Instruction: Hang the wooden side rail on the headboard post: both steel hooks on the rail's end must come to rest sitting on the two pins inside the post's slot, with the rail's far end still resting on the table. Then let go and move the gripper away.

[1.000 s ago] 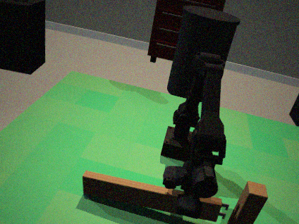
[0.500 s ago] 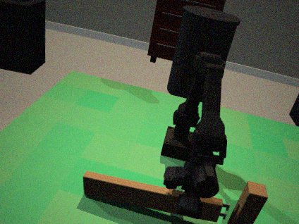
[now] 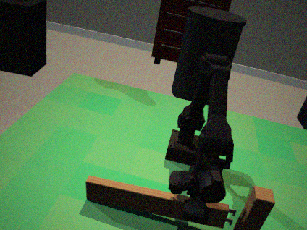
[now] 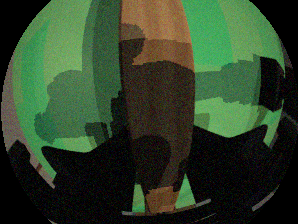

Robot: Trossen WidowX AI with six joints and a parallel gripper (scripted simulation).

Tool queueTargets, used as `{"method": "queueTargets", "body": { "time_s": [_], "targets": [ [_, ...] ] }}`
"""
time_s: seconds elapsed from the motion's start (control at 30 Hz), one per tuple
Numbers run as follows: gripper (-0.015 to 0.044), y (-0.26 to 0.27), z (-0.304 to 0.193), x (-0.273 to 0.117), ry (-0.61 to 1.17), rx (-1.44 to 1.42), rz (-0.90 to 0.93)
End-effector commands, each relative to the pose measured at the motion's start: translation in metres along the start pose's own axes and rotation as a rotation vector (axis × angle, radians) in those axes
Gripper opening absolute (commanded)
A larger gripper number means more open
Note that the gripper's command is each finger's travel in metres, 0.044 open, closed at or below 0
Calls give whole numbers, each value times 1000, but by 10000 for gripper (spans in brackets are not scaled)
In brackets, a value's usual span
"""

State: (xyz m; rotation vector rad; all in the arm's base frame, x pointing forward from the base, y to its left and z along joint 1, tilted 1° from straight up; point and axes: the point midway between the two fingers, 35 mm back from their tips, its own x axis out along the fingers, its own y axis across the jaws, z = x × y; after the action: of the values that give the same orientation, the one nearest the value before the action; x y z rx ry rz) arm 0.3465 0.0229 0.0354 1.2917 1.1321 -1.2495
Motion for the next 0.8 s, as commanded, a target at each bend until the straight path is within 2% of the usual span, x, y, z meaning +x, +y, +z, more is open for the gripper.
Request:
{"method": "queueTargets", "body": {
  "time_s": [0.0, 0.77],
  "targets": [
    [0, 0, -1, -2, 3, 5, 7],
    [0, 3, -4, -4, 3, 5, 7]
  ]
}}
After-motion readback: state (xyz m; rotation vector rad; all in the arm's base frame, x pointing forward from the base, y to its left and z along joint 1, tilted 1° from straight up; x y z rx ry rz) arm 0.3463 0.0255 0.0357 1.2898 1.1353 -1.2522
